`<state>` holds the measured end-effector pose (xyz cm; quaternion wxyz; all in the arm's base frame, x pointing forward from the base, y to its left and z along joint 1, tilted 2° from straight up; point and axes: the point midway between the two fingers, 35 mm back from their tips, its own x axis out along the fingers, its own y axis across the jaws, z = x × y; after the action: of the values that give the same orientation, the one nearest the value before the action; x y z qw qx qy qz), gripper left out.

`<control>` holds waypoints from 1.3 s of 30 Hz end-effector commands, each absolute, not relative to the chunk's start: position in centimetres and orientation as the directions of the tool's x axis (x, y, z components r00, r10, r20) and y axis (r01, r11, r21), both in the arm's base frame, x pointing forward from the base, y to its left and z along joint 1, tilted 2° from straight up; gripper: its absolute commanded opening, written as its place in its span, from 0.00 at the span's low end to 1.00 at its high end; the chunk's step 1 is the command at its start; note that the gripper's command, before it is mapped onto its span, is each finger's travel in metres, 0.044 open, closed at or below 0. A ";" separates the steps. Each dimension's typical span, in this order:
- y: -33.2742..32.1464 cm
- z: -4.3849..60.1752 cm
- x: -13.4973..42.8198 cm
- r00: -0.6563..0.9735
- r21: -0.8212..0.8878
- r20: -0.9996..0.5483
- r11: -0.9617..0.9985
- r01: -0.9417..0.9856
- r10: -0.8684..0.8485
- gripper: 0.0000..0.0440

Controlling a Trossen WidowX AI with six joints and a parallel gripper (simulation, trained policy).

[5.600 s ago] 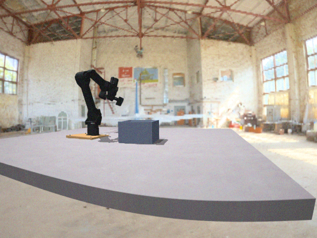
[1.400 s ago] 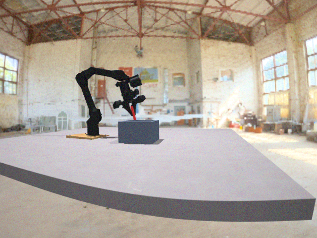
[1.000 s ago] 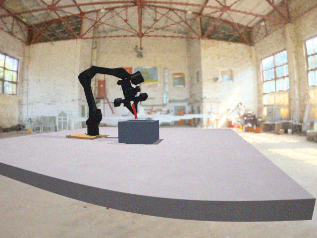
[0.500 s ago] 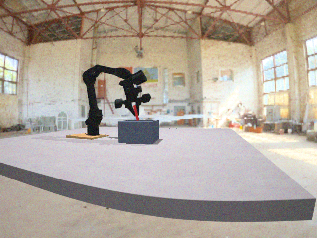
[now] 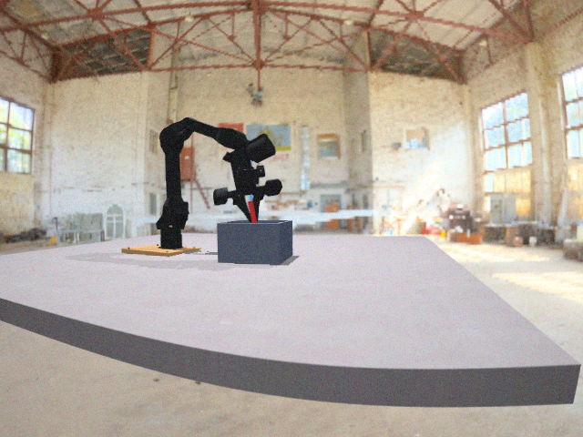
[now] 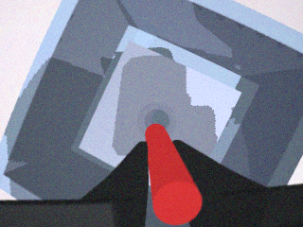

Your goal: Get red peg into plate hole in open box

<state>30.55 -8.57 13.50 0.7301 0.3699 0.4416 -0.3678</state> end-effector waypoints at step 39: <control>-12.9 11.8 35.0 0.194 0.042 -0.960 0.583 0.811 -0.200 0.31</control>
<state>34.84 -12.53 11.67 0.7159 0.2949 0.5261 -0.3518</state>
